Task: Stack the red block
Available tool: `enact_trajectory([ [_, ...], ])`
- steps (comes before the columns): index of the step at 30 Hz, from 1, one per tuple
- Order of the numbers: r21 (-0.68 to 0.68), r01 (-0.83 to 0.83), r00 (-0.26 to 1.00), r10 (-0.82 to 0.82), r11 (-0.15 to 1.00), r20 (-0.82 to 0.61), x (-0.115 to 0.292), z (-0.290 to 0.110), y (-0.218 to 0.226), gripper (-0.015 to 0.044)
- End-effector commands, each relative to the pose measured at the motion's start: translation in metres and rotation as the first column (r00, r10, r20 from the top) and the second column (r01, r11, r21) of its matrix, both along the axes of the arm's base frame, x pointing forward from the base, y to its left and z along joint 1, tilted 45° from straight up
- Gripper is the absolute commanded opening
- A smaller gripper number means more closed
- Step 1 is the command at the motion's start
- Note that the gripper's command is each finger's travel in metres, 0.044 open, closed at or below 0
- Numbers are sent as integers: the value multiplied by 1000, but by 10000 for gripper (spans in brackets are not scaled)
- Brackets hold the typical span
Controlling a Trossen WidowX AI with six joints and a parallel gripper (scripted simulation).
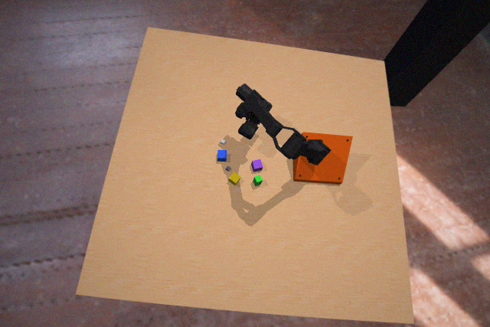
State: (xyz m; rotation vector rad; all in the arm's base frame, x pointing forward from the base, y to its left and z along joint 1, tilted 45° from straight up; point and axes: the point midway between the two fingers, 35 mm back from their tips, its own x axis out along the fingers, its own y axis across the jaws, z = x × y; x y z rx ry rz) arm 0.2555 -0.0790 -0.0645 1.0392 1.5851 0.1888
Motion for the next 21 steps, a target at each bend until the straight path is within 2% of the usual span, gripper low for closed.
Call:
enact_trajectory([
  [1, -3, -5, 1000, 6, 1000, 3, -2, 15, -15, 0],
  [11, -4, -5, 1000, 5, 1000, 3, -1, 22, -22, 0],
  [21, -18, 1, 1000, -1, 1000, 0, 8, 59, 8, 0],
])
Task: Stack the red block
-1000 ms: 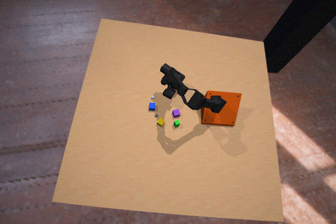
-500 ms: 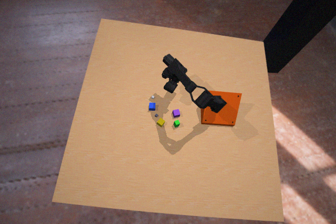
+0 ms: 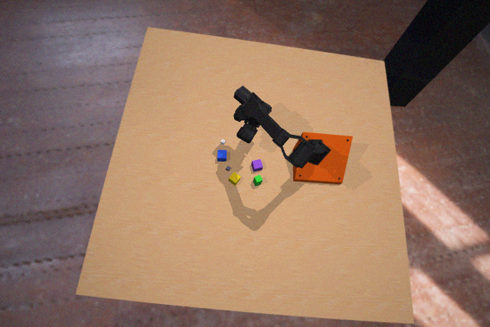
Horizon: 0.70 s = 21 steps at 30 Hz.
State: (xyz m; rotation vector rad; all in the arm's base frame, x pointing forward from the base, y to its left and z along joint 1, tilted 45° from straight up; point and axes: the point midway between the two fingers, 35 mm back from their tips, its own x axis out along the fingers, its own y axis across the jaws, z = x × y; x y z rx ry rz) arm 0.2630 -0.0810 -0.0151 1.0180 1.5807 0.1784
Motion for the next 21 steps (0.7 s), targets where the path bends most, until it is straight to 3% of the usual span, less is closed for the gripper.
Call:
enact_trajectory([
  [1, 2, 8, 1000, -8, 1000, -5, 1, 14, 13, 0],
  [21, 5, 16, 1000, -16, 1000, -1, -6, 83, 86, 0],
])
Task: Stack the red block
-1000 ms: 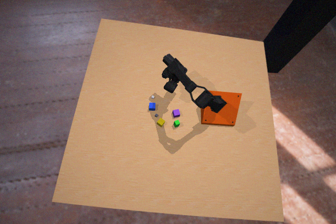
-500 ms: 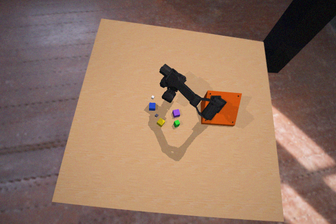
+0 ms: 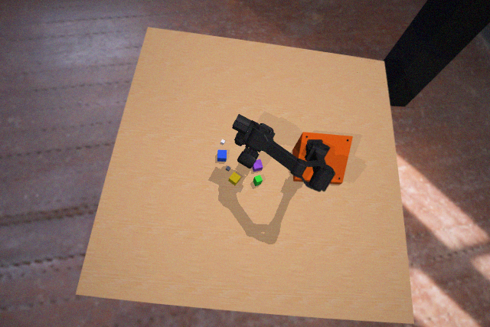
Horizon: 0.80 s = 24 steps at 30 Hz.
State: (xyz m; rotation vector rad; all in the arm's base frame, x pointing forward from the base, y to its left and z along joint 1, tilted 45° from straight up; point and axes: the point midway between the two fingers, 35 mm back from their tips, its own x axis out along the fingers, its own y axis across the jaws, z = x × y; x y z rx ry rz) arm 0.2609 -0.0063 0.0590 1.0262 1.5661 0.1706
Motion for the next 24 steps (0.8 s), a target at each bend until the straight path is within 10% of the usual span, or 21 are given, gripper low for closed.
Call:
enact_trajectory([
  [1, 8, 0, 1000, 0, 1000, -8, -5, 12, 15, 0],
  [24, 29, -15, 1000, 16, 999, -13, -31, 34, 78, 0],
])
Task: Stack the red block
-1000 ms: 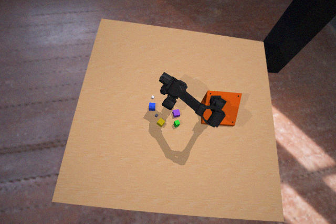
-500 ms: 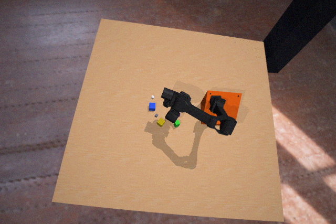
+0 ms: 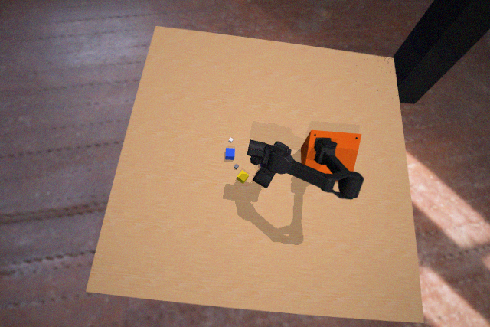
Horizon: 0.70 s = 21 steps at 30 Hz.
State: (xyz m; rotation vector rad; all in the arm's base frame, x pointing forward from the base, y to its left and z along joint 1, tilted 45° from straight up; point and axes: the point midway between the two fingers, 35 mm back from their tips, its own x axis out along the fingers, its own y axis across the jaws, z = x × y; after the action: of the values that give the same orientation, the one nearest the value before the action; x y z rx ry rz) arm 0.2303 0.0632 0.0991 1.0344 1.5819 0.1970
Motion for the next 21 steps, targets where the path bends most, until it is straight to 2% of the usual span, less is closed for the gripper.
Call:
enact_trajectory([
  [1, 5, 0, 1000, 0, 1000, -6, 0, -9, 12, 0],
  [21, 8, 0, 1000, 0, 1000, -6, 1, -36, 41, 0],
])
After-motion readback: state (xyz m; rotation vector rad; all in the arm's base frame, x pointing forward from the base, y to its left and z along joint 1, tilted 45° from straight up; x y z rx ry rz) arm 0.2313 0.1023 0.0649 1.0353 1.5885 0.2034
